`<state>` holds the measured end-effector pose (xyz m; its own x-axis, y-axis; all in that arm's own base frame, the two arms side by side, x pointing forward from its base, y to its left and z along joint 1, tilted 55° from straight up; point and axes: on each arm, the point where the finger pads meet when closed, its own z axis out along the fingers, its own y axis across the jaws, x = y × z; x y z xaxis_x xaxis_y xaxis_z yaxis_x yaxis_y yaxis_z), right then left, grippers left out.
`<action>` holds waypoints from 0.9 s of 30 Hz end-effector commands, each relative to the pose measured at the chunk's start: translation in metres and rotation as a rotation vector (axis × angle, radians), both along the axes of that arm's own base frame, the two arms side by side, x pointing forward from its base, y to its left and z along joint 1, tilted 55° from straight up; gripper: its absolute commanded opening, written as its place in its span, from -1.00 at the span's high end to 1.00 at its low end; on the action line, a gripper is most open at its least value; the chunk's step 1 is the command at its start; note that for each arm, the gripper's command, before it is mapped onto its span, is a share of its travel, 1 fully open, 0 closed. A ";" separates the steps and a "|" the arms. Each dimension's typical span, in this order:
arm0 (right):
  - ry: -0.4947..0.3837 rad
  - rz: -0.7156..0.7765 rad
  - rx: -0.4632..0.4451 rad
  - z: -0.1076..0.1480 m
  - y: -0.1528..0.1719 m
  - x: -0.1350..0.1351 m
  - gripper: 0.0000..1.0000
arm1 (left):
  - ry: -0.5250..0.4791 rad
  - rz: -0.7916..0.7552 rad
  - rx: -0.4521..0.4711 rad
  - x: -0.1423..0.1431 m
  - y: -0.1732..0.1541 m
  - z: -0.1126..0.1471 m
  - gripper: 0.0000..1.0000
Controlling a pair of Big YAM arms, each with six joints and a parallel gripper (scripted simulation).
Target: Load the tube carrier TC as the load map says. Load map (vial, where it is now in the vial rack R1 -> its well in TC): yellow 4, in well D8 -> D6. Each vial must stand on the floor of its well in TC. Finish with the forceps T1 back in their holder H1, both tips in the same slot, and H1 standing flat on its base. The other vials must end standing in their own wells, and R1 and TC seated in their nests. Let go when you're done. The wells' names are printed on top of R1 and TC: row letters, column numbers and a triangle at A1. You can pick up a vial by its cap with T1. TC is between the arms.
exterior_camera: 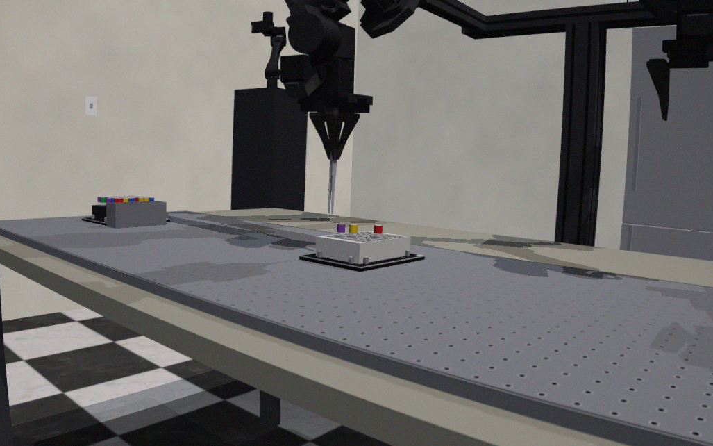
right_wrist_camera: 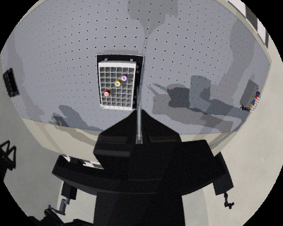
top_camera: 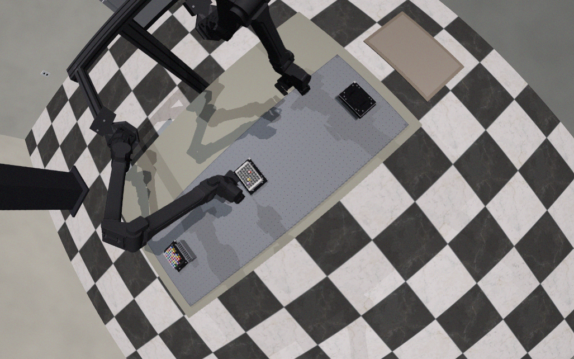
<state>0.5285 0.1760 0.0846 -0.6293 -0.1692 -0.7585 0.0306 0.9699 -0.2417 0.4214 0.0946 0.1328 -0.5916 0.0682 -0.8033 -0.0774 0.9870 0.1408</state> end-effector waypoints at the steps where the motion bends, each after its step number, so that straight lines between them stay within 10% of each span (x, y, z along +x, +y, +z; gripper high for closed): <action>1: -0.044 -0.055 0.072 0.017 -0.012 0.002 0.86 | -0.048 -0.002 0.023 0.003 0.003 0.017 -1.00; 27: -0.039 -0.028 0.063 0.027 -0.051 0.000 0.86 | -0.048 -0.002 0.023 0.003 0.003 0.017 -1.00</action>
<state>0.5271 0.1333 0.0938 -0.6313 -0.0990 -0.7692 0.0643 0.9817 -0.1791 0.4214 0.0946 0.1328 -0.5916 0.0682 -0.8033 -0.0774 0.9870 0.1408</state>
